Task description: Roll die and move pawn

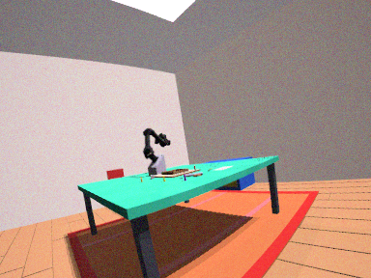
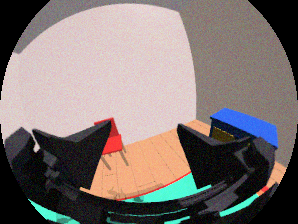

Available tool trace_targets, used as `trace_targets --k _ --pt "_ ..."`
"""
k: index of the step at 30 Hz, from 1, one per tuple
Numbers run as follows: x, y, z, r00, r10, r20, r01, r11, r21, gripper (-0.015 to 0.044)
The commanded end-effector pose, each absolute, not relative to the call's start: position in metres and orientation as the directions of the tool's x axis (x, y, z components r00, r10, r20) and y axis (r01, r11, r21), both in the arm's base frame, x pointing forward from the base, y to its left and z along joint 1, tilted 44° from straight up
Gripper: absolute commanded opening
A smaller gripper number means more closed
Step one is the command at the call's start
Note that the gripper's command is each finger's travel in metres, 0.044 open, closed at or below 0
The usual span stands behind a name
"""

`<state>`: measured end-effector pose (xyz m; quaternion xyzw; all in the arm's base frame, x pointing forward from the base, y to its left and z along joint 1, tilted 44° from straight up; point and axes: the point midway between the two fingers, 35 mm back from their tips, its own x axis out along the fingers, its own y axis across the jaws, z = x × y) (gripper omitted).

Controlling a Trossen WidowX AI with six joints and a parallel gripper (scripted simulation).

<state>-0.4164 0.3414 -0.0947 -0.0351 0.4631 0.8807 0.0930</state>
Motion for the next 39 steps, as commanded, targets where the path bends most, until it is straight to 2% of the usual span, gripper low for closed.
trace_targets --k 1,5,13,22,30,39 --pt "-0.415 0.344 -0.094 -0.979 0.139 -0.15 -0.202 -0.552 0.809 0.0374" --pt "-0.377 0.393 -0.086 -0.939 0.285 -0.193 -0.32 -0.514 0.796 0.0275" --pt "-0.269 0.48 -0.068 -0.765 0.569 -0.302 -0.561 -0.358 0.747 0.0275" --pt "-0.12 0.53 -0.05 -0.455 0.777 -0.434 -0.755 -0.079 0.651 0.0275" --pt "0.027 0.528 -0.032 -0.129 0.832 -0.54 -0.813 0.222 0.537 0.0275" --pt "0.179 0.468 -0.011 0.227 0.728 -0.647 -0.738 0.562 0.374 0.0275"
